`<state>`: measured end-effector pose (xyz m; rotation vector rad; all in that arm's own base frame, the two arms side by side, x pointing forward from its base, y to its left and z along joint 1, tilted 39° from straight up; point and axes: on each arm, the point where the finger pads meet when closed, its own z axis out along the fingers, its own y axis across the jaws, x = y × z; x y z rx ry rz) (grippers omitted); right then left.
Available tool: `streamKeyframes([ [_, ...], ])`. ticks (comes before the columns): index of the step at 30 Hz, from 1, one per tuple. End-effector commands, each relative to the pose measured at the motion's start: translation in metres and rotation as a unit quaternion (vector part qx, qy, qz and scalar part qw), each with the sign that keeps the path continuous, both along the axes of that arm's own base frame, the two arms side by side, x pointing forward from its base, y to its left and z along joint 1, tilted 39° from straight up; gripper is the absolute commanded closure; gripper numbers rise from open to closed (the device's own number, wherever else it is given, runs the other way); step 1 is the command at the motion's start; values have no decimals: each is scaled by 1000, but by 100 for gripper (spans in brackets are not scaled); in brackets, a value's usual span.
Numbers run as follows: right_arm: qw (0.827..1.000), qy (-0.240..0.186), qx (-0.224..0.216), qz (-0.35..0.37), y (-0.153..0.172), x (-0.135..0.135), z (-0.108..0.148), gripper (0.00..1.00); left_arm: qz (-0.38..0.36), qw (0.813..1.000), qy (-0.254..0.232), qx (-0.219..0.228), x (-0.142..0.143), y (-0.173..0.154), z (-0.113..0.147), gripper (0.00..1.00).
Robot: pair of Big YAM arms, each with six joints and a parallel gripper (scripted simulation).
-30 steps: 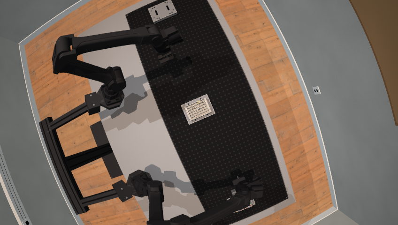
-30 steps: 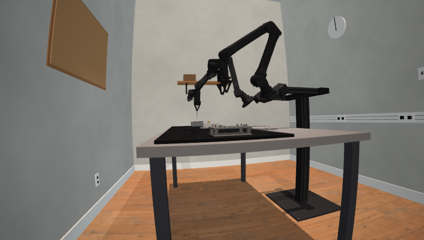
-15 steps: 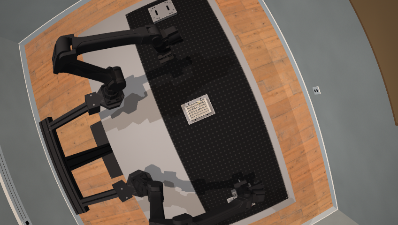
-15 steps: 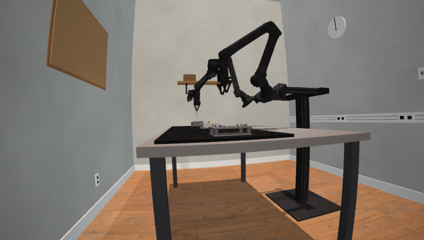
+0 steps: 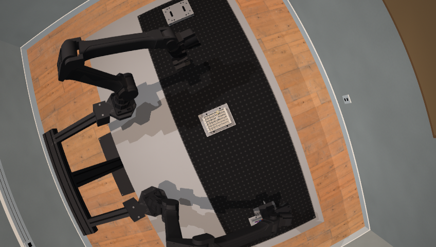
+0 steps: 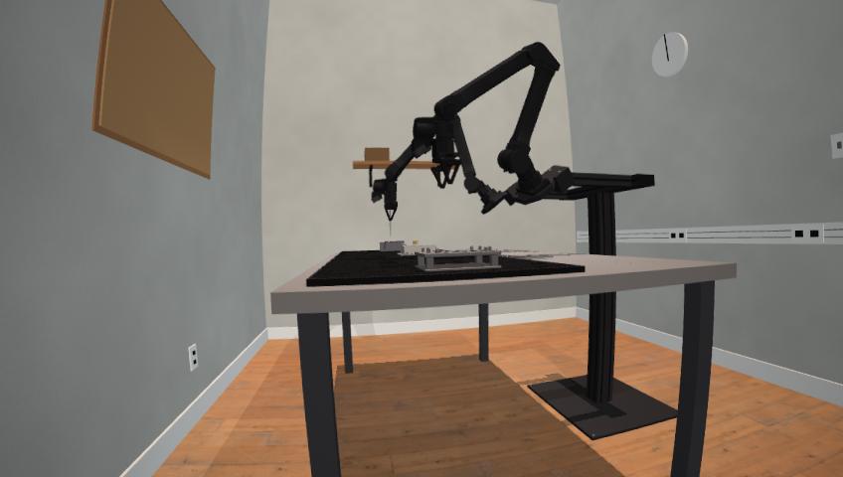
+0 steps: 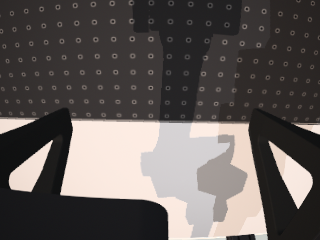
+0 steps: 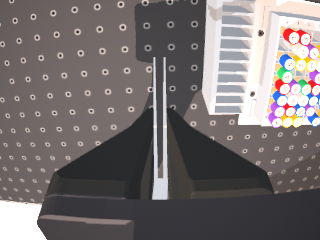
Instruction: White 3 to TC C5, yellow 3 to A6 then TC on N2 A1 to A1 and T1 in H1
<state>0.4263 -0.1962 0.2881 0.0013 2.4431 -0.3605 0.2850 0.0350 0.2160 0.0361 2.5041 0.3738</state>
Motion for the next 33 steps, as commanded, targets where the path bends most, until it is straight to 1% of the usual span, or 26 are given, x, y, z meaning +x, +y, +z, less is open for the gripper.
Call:
streamKeyframes([
  [1, 1000, 0, -5, 5, -9, 8, 12, 93, -7, 1000, -12, 2, 5, -1, 13, 0],
  [6, 1000, 0, -5, 4, -17, 8, 15, 93, -7, 1000, -12, 2, 5, -1, 13, 0],
  [8, 1000, 4, -3, 4, -20, 6, 11, 93, -7, 1000, -12, 2, 5, -1, 13, 0],
  [10, 1000, 0, -5, 4, -24, 7, 17, 93, -7, 1000, -12, 2, 5, -1, 13, 0],
  [16, 1000, 3, -4, 4, -30, 7, 17, 93, -7, 1000, -12, 2, 5, -1, 13, 0],
  [17, 1000, 18, 5, 11, -22, 3, -2, 93, -7, 1000, -12, 2, 5, -1, 13, 0],
  [19, 1000, 1, -5, 4, -35, 7, 21, 93, -7, 1000, -12, 2, 5, -1, 13, 0],
  [24, 1000, 1, -5, 4, -43, 7, 24, 93, -7, 1000, -12, 2, 5, -1, 13, 0],
  [26, 1000, 4, -3, 4, -46, 6, 20, 93, -7, 1000, -12, 2, 5, -1, 13, 0],
  [28, 1000, 1, -5, 4, -50, 7, 26, 93, -7, 1000, -12, 2, 5, -1, 13, 0],
  [33, 1000, 1, -5, 4, -55, 7, 27, 93, -7, 1000, -12, 2, 5, -1, 13, 0],
])
